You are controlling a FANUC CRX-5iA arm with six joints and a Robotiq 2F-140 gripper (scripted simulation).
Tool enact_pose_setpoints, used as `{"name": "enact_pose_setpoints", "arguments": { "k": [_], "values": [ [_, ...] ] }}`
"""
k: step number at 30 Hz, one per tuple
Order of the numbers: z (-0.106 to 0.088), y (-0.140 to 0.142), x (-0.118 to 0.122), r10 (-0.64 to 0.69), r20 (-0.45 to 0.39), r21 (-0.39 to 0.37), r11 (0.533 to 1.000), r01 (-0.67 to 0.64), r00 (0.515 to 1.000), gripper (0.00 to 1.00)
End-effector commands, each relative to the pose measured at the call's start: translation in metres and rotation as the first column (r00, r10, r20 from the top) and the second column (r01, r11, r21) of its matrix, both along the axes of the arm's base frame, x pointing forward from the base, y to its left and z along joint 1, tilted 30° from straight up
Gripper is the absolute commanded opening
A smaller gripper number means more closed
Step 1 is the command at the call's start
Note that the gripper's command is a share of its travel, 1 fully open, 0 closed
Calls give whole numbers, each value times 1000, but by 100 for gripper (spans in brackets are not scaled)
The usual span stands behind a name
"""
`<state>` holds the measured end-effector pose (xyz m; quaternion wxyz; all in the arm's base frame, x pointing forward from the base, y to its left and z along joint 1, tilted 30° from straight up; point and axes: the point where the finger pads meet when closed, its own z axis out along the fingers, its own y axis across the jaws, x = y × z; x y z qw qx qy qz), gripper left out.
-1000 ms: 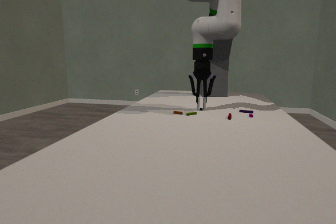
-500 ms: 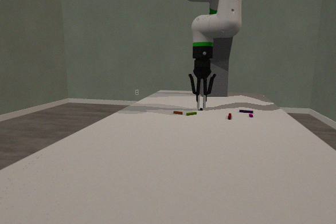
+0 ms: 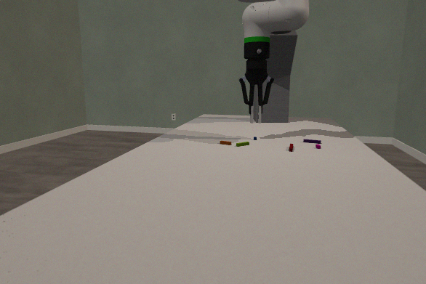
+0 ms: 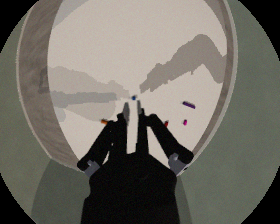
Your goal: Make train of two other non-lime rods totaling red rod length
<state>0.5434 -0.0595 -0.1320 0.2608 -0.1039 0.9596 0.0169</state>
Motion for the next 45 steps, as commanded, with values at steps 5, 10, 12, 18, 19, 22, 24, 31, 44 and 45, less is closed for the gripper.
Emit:
{"name": "enact_pose_setpoints", "arguments": {
  "k": [5,10,12,18,19,22,24,31,44,45],
  "values": [
    [21,-2,-12,-5,-7,-7,1000,5,1000,15],
    [23,-2,-12,-5,-7,-7,1000,5,1000,15],
    [23,-2,-12,-5,-7,-7,1000,5,1000,100],
    [23,-2,-12,-5,-7,-7,1000,5,1000,100],
    [23,-2,-12,-5,-7,-7,1000,5,1000,100],
    [23,-2,-12,-5,-7,-7,1000,5,1000,100],
    [23,-2,-12,-5,-7,-7,1000,5,1000,100],
    [23,-2,-12,-5,-7,-7,1000,5,1000,100],
    [22,27,-4,-254,-54,133,957,259,966,100],
    [22,29,-4,-275,-60,144,949,280,960,100]
  ]
}}
